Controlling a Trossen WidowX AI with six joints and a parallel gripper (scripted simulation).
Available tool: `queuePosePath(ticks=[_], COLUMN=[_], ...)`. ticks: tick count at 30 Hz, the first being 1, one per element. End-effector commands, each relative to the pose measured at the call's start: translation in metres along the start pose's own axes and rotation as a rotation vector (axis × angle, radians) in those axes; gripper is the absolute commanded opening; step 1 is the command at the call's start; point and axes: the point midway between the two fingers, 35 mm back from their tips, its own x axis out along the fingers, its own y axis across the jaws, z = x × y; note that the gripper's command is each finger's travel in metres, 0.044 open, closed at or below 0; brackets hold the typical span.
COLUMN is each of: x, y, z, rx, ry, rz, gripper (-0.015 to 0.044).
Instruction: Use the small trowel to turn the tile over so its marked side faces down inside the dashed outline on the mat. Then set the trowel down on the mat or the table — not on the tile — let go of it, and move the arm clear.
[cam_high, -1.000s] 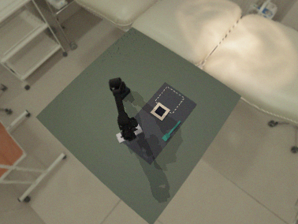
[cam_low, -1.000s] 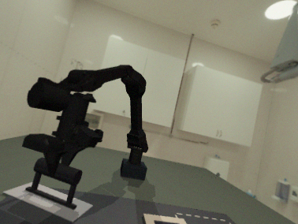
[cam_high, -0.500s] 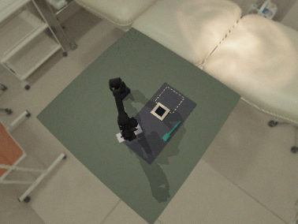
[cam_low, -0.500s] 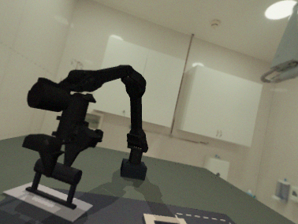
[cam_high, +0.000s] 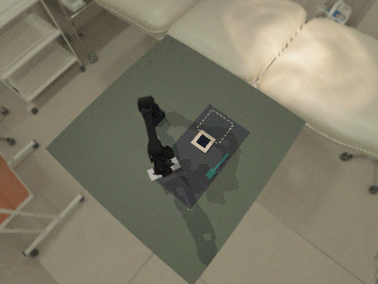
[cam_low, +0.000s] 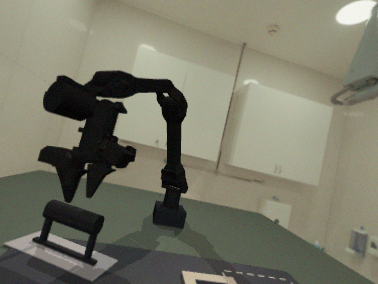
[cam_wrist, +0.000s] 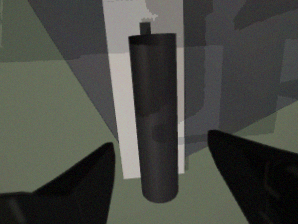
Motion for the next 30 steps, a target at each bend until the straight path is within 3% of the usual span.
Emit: queuePosePath(ticks=[1, 30], x=[-0.005, 0.037], y=[0.002, -0.001], z=[0.0, 0.0], rx=[-0.007, 0.037], ry=[0.0, 0.0], rz=[0.007, 0.007], gripper=[0.027, 0.027])
